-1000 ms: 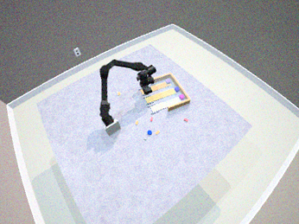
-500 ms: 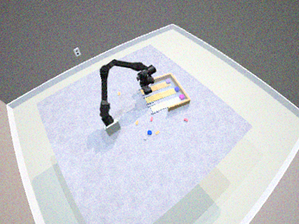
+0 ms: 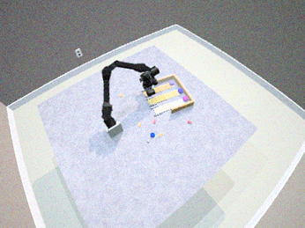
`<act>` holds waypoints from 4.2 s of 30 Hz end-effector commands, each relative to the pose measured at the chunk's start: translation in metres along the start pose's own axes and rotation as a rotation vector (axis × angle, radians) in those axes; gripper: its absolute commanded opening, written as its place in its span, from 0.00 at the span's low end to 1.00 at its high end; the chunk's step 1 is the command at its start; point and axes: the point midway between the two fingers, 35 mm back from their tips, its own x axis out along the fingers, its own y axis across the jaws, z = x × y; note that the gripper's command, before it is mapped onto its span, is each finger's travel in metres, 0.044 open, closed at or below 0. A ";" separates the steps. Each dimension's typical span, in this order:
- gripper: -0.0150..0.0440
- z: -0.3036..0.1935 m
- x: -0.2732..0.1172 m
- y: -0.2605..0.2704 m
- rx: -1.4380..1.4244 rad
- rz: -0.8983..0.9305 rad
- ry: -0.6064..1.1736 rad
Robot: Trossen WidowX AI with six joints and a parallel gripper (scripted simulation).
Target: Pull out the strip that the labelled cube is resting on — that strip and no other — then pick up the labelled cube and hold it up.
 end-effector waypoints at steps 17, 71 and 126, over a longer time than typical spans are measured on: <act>0.25 -0.014 0.003 0.000 0.001 0.000 0.002; 0.25 -0.097 0.005 0.000 0.004 0.000 0.005; 0.25 -0.182 0.005 0.000 0.007 0.001 0.008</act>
